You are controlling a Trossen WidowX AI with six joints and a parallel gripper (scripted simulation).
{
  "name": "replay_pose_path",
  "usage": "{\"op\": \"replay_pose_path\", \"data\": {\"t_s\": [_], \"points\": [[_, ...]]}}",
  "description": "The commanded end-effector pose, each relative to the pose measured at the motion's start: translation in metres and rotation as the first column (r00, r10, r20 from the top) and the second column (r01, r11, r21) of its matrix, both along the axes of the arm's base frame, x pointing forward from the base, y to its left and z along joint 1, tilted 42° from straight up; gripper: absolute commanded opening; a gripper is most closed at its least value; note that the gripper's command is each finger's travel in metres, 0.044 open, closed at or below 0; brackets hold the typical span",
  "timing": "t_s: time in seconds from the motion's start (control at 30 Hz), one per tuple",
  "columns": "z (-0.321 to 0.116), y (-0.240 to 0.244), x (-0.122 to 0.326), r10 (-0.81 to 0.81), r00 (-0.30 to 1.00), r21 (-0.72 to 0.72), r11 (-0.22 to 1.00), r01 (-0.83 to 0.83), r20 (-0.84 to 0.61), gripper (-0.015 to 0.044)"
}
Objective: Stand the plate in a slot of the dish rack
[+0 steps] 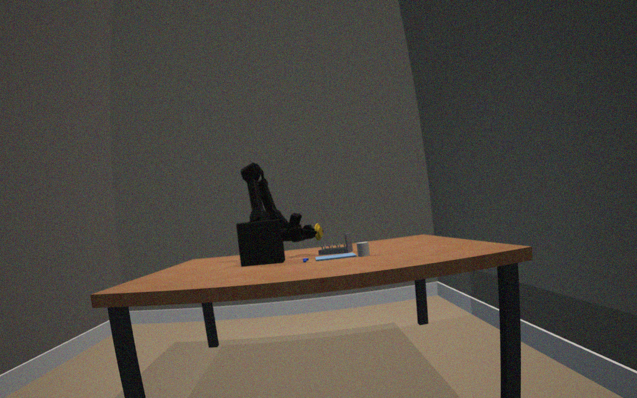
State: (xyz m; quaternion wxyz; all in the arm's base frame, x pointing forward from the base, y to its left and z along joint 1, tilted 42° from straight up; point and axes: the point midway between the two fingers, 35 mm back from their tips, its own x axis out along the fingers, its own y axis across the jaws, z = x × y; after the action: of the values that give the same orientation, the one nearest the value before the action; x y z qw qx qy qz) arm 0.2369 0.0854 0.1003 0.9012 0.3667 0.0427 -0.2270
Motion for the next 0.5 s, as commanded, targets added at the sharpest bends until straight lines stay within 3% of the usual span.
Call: {"op": "replay_pose_path", "data": {"t_s": [0.0, 0.47], "points": [[-0.006, 0.002, 0.003, -0.003, 1.0, -0.01, 1.0, 0.003, -0.003, 0.0], [-0.024, 0.01, 0.018, -0.002, 1.0, -0.003, 1.0, 0.002, 0.001, 0.0]]}}
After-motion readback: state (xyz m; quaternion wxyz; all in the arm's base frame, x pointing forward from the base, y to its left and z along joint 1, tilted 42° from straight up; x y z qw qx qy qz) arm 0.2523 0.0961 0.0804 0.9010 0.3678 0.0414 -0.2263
